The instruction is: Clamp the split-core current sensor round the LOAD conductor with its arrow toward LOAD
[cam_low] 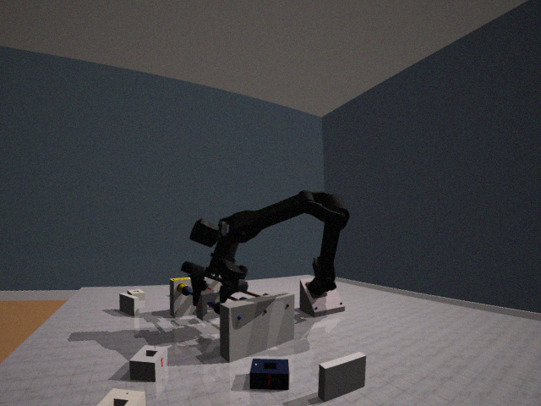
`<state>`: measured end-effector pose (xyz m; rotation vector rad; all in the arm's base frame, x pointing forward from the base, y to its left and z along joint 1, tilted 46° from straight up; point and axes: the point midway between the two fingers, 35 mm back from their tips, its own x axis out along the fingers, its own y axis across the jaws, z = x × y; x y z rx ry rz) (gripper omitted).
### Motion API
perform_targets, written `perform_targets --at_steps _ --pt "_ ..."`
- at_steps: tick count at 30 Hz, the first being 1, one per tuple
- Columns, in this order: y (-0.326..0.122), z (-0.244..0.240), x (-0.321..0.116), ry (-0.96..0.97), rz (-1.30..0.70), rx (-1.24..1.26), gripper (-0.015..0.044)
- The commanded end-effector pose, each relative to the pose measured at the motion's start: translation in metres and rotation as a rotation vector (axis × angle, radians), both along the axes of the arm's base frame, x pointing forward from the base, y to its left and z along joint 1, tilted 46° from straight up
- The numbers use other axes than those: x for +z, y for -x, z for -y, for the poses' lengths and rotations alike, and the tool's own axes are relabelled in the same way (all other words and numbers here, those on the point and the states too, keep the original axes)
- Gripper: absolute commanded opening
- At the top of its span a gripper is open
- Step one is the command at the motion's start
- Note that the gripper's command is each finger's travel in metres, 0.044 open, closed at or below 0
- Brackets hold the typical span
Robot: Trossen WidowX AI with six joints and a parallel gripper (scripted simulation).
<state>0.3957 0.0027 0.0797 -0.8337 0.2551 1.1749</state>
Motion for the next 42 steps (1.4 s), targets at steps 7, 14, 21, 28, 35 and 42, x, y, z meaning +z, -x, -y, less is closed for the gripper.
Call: perform_targets --at_steps 7,14,21,28,35,42 --pt "-0.0006 -0.0048 -0.0046 0.0 0.0 0.0 0.0" --pt "-0.0015 -0.0004 -0.0004 0.001 0.007 -0.003 0.0184" --pt "-0.0015 -0.0004 -0.0004 0.001 0.007 -0.003 0.0263" --pt "-0.0015 -0.0004 -0.0004 0.001 0.007 -0.003 0.0263" --pt "-0.0015 -0.0004 -0.0004 0.001 0.007 -0.003 0.0263" --pt "-0.0015 -0.0004 -0.0004 0.001 0.007 -0.003 0.0263"
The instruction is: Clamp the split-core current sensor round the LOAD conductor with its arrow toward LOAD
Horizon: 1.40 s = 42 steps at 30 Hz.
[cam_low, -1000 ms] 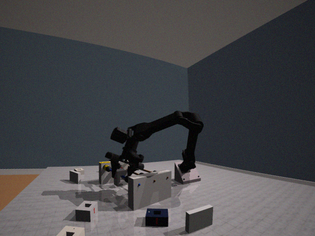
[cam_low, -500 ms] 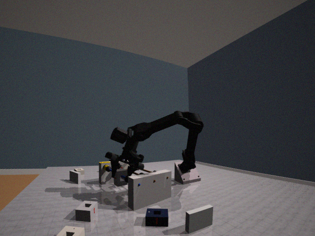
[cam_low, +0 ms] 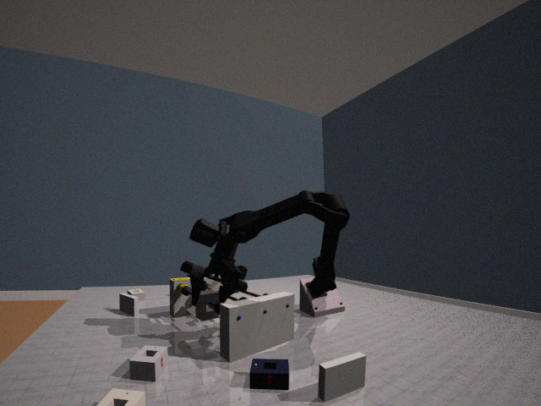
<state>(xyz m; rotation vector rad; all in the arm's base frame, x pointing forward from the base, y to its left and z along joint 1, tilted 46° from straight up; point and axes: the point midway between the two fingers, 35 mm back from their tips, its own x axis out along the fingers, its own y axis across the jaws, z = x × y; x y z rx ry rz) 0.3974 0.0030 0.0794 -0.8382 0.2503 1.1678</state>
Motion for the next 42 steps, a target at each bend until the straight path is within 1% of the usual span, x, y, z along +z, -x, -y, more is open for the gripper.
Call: perform_targets --at_steps 1,8,31,35,37,42 --pt "0.0002 -0.0002 -0.0001 0.0 -0.001 0.001 0.0263" --pt "0.0002 -0.0002 -0.0001 0.0 -0.001 0.001 0.0263" --pt "0.0 0.0 0.0 0.0 0.0 0.0 0.0109" --pt "-0.0003 0.0014 0.0008 0.006 -0.02 0.018 0.0004" --pt "-0.0003 0.0028 0.0021 0.011 -0.042 0.039 0.0" --pt "0.0009 0.0004 0.0009 0.001 -0.023 0.018 0.0"
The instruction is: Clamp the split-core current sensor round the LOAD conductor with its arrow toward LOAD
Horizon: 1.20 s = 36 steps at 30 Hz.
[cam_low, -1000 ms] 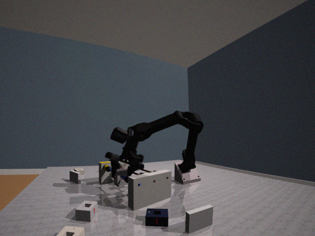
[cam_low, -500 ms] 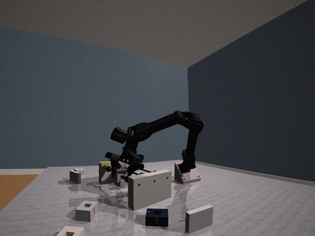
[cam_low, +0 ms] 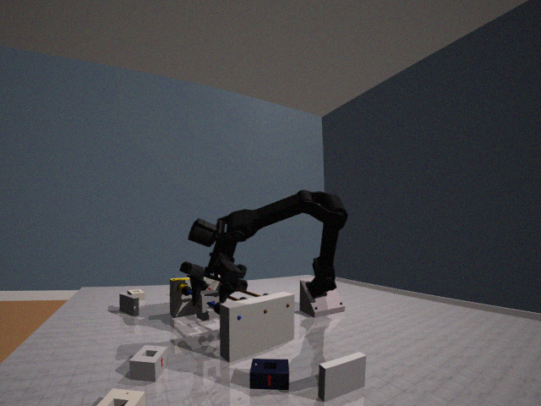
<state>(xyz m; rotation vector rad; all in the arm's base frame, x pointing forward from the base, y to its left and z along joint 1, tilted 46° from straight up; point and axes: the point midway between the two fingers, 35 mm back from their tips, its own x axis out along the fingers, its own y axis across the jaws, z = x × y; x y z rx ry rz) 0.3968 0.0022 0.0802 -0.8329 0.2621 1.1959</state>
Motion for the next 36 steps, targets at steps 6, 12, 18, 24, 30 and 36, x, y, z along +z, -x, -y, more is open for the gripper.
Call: perform_targets --at_steps 6,12,18,24,30,36 --pt "0.0003 -0.0004 0.0 -0.003 0.002 -0.005 0.0" --pt "0.0012 -0.0002 -0.0006 -0.01 0.025 -0.027 0.0" --pt "0.0011 -0.0008 -0.0011 -0.009 0.025 -0.026 0.0" --pt "0.0002 -0.0002 -0.0014 -0.005 0.028 -0.028 0.0052" --pt "0.0002 -0.0002 -0.0014 -0.005 0.028 -0.028 0.021" --pt "0.0002 -0.0002 -0.0014 -0.005 0.028 -0.028 0.0263"
